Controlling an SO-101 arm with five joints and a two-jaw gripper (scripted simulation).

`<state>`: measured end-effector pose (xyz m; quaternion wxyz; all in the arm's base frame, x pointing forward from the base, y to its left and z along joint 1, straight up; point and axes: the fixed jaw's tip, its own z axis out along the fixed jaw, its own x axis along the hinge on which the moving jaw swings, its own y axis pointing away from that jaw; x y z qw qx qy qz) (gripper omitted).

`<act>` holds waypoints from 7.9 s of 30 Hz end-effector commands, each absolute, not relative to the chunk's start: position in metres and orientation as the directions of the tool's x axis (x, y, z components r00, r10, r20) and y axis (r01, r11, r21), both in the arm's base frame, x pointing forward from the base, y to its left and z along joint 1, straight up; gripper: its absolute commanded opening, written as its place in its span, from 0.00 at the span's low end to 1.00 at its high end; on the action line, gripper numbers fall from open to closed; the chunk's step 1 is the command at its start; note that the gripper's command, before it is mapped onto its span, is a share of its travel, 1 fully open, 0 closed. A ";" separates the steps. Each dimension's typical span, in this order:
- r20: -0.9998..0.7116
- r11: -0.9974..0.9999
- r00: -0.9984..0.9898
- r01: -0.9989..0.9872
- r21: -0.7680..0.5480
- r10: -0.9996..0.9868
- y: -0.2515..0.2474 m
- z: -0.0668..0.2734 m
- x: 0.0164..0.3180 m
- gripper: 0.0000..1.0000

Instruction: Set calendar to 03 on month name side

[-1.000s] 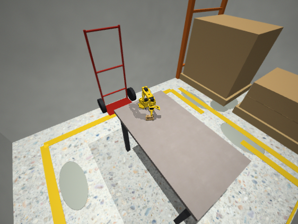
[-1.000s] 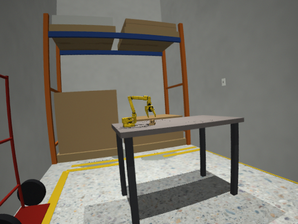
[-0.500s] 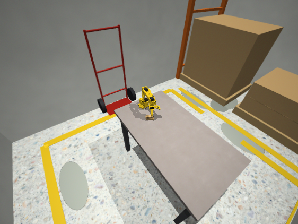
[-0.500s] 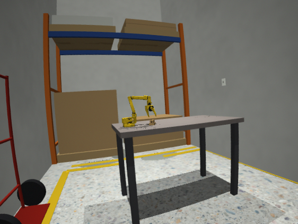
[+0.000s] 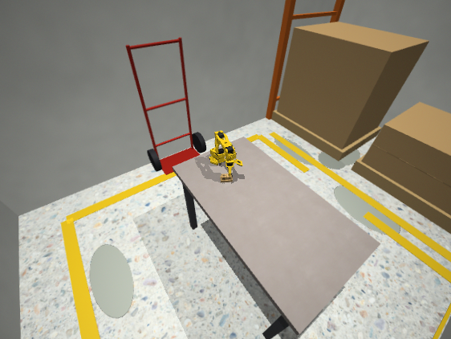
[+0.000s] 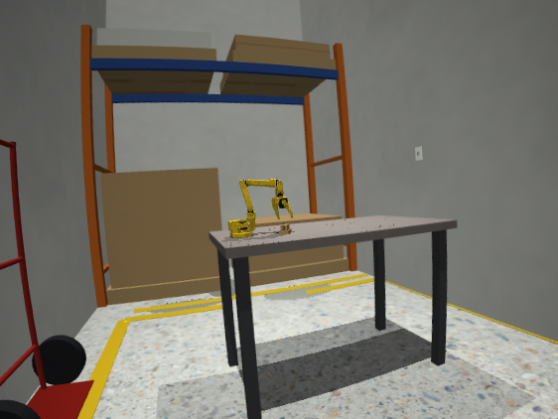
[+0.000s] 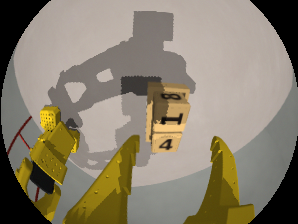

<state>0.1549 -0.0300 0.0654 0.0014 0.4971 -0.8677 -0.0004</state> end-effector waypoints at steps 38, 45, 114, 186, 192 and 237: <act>-0.007 0.492 -0.492 -0.870 -0.023 -0.870 -0.030 0.031 0.159 0.35; -0.007 0.492 -0.492 -0.870 -0.023 -0.870 -0.030 0.031 0.159 0.35; -0.007 0.492 -0.492 -0.870 -0.023 -0.870 -0.035 0.035 0.169 0.00; -0.007 -0.162 0.162 -0.987 -0.023 -0.987 0.089 0.070 0.174 0.00; -0.007 -0.312 0.312 -0.950 -0.023 -0.950 0.118 0.066 0.163 0.00; -0.014 -0.509 0.510 -0.860 -0.045 -0.860 0.159 0.057 0.141 0.00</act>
